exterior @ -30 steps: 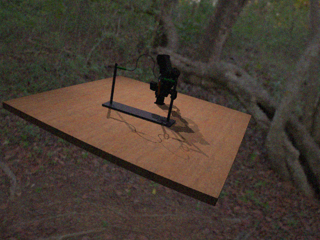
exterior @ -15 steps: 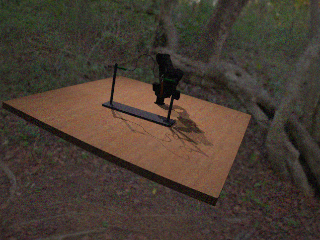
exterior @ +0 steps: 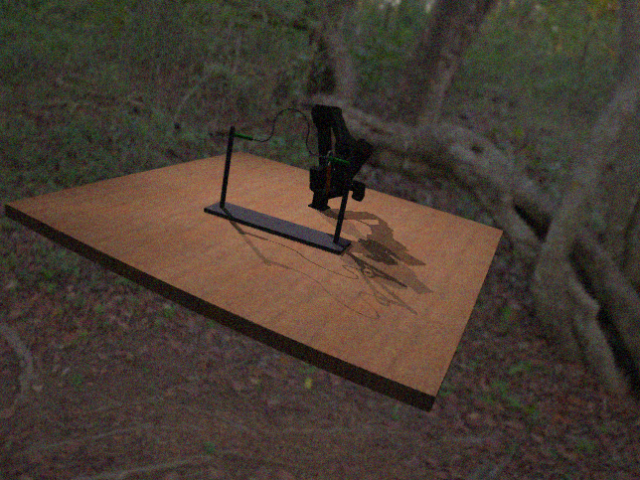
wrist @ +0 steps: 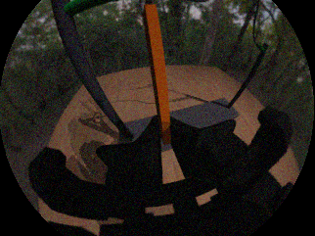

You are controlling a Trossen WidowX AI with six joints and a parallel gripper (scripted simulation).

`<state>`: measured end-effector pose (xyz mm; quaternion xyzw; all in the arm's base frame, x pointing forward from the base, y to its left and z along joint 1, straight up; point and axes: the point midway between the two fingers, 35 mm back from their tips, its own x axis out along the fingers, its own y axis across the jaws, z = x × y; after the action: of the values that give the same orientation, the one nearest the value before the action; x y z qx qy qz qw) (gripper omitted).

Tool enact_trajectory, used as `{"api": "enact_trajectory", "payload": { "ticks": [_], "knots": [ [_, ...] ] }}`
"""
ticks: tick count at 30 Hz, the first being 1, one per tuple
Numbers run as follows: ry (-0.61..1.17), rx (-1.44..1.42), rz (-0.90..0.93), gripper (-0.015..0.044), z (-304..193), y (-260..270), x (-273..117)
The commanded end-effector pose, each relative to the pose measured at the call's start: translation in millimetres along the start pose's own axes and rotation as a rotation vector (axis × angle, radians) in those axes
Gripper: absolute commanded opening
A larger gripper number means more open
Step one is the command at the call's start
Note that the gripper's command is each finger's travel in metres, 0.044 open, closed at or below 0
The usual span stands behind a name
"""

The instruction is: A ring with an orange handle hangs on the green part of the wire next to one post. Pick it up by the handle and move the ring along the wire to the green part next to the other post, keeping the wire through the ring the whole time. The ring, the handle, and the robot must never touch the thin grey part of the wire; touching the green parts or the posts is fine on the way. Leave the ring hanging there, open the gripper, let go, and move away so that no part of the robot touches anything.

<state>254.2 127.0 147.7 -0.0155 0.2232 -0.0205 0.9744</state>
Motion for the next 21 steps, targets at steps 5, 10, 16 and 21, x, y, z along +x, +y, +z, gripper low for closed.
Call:
{"api": "enact_trajectory", "payload": {
  "ticks": [5,10,16,21],
  "knots": [
    [0.0,0.002,-0.004,-0.015,-1,8,-1],
    [0.0,0.002,-0.004,-0.015,-1,13,-1],
    [-0.001,0.002,-0.004,-0.015,-3,15,0],
    [-0.001,0.002,-0.004,-0.015,-9,16,3]
  ]
}}
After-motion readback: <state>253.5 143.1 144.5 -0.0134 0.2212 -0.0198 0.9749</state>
